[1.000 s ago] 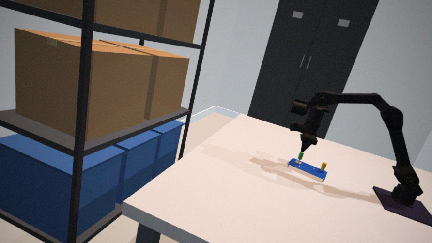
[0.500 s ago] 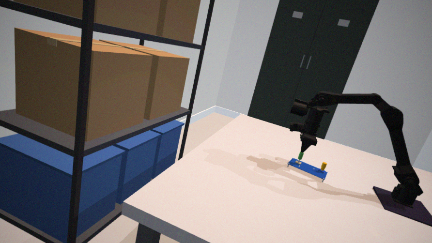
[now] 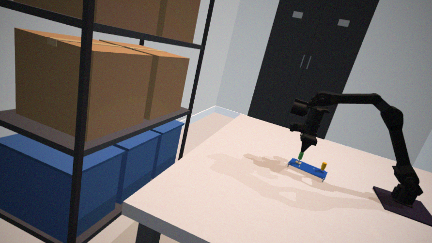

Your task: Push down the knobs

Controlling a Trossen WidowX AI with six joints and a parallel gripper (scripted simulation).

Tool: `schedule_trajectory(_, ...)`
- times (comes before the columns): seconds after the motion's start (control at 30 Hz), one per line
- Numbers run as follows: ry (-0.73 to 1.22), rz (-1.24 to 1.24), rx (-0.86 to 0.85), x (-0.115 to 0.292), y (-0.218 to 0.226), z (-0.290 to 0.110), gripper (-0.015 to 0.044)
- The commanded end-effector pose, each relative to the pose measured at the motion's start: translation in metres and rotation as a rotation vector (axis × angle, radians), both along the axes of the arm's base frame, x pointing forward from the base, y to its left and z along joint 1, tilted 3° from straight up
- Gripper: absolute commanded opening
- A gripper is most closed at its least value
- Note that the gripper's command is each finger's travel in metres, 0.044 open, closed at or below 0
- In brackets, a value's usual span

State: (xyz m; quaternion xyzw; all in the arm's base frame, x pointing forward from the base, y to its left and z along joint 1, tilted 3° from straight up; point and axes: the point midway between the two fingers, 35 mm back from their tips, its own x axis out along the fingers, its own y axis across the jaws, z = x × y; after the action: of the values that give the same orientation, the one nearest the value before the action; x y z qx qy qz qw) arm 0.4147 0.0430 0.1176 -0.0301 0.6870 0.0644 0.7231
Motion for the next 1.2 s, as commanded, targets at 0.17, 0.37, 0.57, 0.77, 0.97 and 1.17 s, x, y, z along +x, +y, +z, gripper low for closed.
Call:
schedule_trajectory(0.17, 0.002, -0.006, 0.002, -0.0004, 0.0006, -0.0023, 0.0000)
schedule_trajectory(0.37, 0.002, -0.006, 0.002, -0.0003, 0.0006, -0.0031, 0.0000)
schedule_trajectory(0.57, 0.002, -0.006, 0.002, -0.0003, 0.0007, -0.0051, 0.0000)
schedule_trajectory(0.77, 0.002, -0.006, 0.002, -0.0003, 0.0007, -0.0051, 0.0000)
schedule_trajectory(0.97, 0.002, -0.006, 0.002, -0.0001, 0.0009, -0.0077, 0.0000)
schedule_trajectory(1.17, 0.002, -0.006, 0.002, -0.0001, 0.0009, -0.0079, 0.0000)
